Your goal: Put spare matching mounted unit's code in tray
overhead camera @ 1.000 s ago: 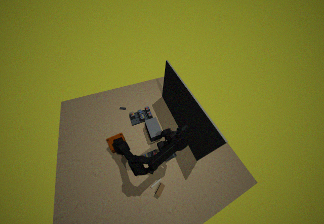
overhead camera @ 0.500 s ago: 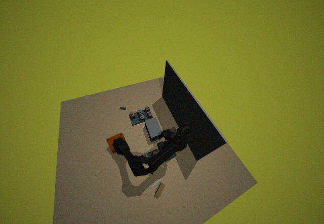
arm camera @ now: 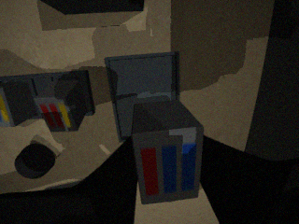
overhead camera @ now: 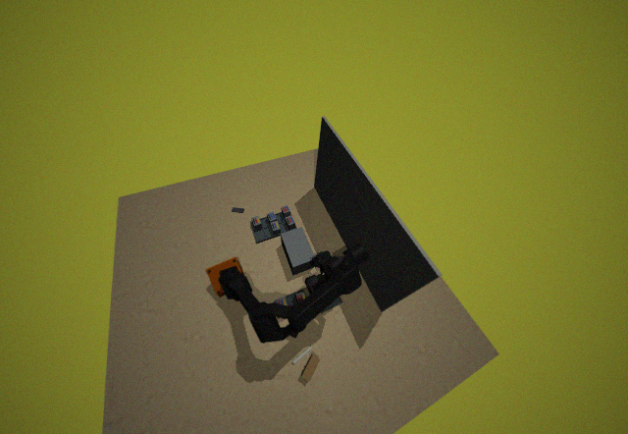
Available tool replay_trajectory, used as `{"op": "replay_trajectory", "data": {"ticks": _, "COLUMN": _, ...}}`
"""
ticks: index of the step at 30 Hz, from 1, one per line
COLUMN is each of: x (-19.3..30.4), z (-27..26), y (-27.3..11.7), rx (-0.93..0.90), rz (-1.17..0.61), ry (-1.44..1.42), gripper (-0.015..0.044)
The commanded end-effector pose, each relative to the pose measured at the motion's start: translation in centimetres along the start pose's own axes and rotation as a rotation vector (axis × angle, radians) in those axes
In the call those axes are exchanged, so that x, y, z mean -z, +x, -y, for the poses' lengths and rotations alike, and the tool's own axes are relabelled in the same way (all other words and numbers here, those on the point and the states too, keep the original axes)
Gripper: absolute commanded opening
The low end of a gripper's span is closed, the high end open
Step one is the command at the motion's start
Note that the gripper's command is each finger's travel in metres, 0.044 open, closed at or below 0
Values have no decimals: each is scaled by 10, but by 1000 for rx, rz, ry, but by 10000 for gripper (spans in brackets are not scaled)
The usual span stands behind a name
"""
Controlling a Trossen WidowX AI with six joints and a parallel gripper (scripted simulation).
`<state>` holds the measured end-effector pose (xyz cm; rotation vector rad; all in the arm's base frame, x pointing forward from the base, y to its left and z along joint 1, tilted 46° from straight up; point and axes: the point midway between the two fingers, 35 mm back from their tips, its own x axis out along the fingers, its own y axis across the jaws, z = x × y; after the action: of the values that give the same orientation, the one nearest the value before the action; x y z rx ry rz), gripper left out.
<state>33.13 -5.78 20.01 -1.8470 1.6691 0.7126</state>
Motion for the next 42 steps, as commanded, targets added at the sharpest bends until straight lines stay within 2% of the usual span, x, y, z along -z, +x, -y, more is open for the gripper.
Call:
{"op": "replay_trajectory", "data": {"ticks": 1, "x": -1, "z": 0, "y": 3, "rx": 1, "rz": -1, "ry": -5, "gripper": 0}}
{"op": "replay_trajectory", "data": {"ticks": 42, "x": 0, "z": 2, "y": 35, "rx": 2, "rz": -1, "ry": -4, "gripper": 0}}
